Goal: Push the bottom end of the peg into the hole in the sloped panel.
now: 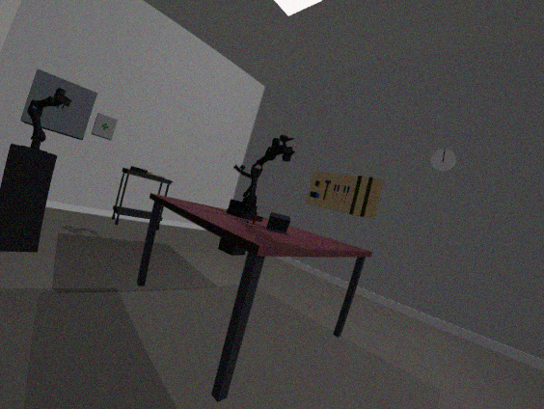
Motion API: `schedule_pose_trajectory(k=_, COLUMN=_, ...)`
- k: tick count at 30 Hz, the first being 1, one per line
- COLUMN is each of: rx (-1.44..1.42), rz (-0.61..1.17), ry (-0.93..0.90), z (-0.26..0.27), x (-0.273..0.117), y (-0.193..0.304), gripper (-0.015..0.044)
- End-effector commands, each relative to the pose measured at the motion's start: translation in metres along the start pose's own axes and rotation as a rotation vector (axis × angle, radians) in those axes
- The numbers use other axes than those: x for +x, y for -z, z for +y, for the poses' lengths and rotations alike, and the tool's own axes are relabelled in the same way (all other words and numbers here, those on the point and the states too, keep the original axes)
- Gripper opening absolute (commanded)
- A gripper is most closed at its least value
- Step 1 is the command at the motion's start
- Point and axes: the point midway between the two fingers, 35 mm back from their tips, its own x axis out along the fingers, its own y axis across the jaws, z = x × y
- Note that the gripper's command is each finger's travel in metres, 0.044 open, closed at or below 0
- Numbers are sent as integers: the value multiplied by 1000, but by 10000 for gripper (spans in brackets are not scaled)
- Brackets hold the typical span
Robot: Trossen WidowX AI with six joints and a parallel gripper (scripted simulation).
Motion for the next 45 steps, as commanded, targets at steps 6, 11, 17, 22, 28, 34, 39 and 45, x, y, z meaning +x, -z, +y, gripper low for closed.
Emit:
schedule_pose_trajectory(k=6, rx=-27, rz=162, ry=-306, z=96, x=7, y=55, gripper=440)
schedule_pose_trajectory(k=11, rx=-33, rz=238, ry=-492, z=151, x=-3, y=83, gripper=440)
schedule_pose_trajectory(k=17, rx=-63, rz=325, ry=-702, z=205, x=-27, y=107, gripper=440)
schedule_pose_trajectory(k=22, rx=-92, rz=374, ry=-878, z=244, x=-53, y=123, gripper=440)
schedule_pose_trajectory(k=28, rx=-136, rz=393, ry=-1130, z=292, x=-95, y=141, gripper=440)
schedule_pose_trajectory(k=34, rx=-163, rz=375, ry=-1388, z=331, x=-143, y=150, gripper=440)
schedule_pose_trajectory(k=39, rx=-171, rz=331, ry=-1603, z=355, x=-186, y=151, gripper=440)
schedule_pose_trajectory(k=45, rx=-162, rz=252, ry=-1829, z=373, x=-228, y=145, gripper=440)
